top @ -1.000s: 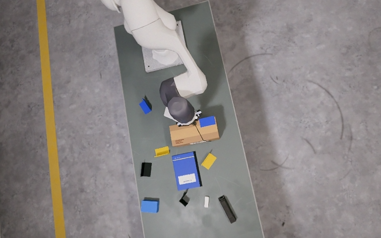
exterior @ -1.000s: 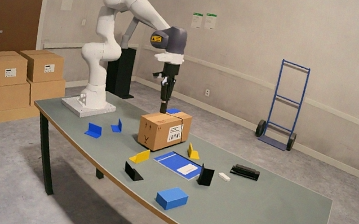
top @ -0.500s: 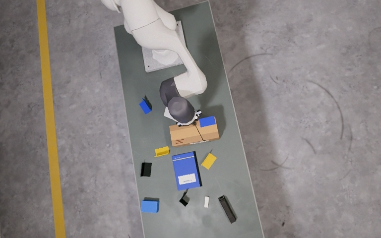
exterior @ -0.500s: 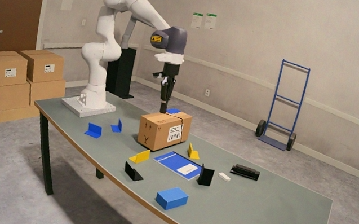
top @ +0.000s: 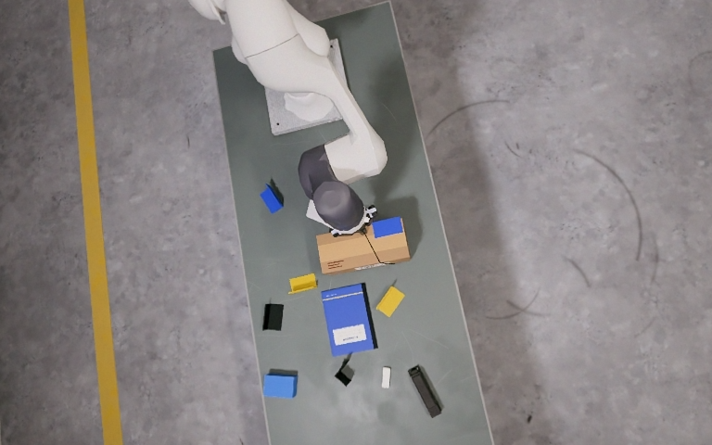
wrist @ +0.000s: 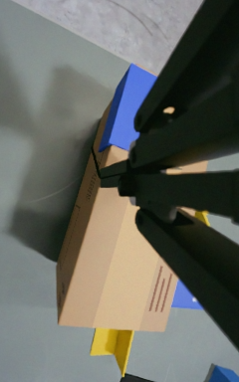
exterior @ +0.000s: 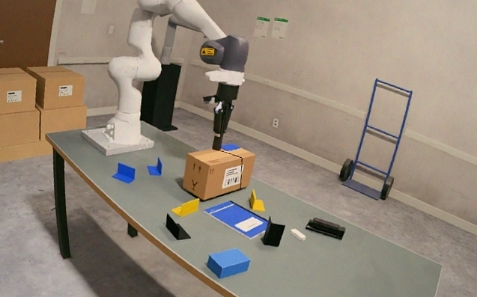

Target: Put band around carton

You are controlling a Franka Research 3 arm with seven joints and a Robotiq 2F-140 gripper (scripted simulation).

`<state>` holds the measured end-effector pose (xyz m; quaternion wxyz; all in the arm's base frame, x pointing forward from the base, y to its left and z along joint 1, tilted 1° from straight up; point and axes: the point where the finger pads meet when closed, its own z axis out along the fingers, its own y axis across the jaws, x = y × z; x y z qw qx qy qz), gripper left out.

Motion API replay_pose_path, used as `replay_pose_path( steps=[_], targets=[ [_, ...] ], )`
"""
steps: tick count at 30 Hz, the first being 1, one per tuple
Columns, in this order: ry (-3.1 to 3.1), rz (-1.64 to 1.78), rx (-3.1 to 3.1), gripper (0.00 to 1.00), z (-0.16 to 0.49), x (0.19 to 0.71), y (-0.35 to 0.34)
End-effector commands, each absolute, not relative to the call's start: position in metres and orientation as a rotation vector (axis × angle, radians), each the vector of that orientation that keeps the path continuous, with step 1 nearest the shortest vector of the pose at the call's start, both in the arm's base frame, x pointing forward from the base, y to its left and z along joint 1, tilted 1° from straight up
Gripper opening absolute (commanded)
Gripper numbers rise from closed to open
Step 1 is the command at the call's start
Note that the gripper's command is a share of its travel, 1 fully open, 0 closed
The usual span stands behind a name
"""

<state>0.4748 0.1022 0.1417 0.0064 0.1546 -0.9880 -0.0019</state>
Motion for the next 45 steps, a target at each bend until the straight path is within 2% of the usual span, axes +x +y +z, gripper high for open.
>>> replay_pose_path(
  steps=[1, 45],
  targets=[
    [-3.092, -0.005, 0.477, 0.10, 0.141, 0.475, 0.102],
    [-3.092, -0.005, 0.477, 0.10, 0.158, 0.474, 0.102]
  ],
)
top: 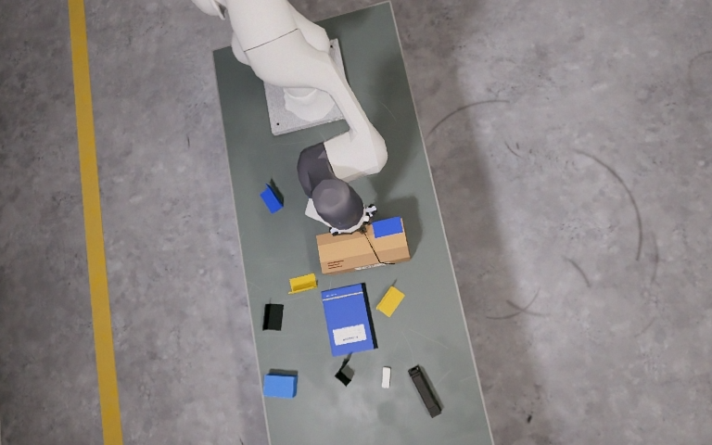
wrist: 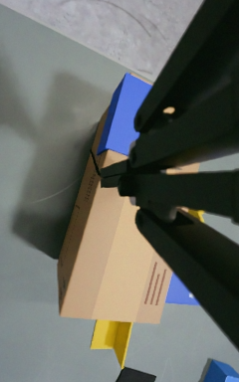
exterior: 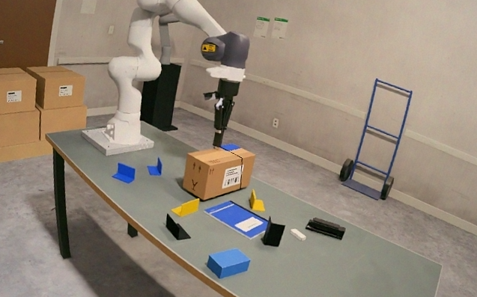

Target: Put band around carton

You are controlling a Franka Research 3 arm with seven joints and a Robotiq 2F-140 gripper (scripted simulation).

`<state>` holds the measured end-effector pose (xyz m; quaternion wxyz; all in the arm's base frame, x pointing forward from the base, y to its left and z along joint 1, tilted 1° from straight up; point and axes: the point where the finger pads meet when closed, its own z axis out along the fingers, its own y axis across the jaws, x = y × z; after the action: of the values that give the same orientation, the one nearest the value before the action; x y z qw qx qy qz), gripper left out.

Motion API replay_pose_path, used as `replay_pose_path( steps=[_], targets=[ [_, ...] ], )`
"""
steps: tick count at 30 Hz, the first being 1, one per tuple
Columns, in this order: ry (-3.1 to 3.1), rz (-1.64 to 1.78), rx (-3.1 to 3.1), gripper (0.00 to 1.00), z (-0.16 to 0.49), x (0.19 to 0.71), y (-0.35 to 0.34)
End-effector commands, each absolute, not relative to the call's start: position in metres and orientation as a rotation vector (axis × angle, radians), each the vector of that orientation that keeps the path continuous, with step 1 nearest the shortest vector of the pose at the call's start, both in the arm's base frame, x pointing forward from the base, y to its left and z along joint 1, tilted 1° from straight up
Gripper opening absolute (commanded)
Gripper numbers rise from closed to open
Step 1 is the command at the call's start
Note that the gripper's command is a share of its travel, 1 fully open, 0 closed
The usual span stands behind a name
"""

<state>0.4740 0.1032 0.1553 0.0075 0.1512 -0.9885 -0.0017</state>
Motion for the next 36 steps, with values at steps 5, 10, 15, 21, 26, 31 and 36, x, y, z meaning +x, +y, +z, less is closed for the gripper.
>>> replay_pose_path(
  steps=[5, 10, 15, 21, 26, 31, 36],
  targets=[
    [-3.092, -0.005, 0.478, 0.10, 0.158, 0.474, 0.102],
    [-3.092, -0.005, 0.477, 0.10, 0.158, 0.470, 0.102],
    [-3.092, -0.005, 0.477, 0.10, 0.158, 0.465, 0.102],
    [-3.092, -0.005, 0.477, 0.10, 0.158, 0.461, 0.102],
    [-3.092, -0.005, 0.477, 0.10, 0.158, 0.454, 0.102],
    [-3.092, -0.005, 0.477, 0.10, 0.158, 0.449, 0.102],
    [-3.092, -0.005, 0.478, 0.10, 0.158, 0.447, 0.102]
  ],
)
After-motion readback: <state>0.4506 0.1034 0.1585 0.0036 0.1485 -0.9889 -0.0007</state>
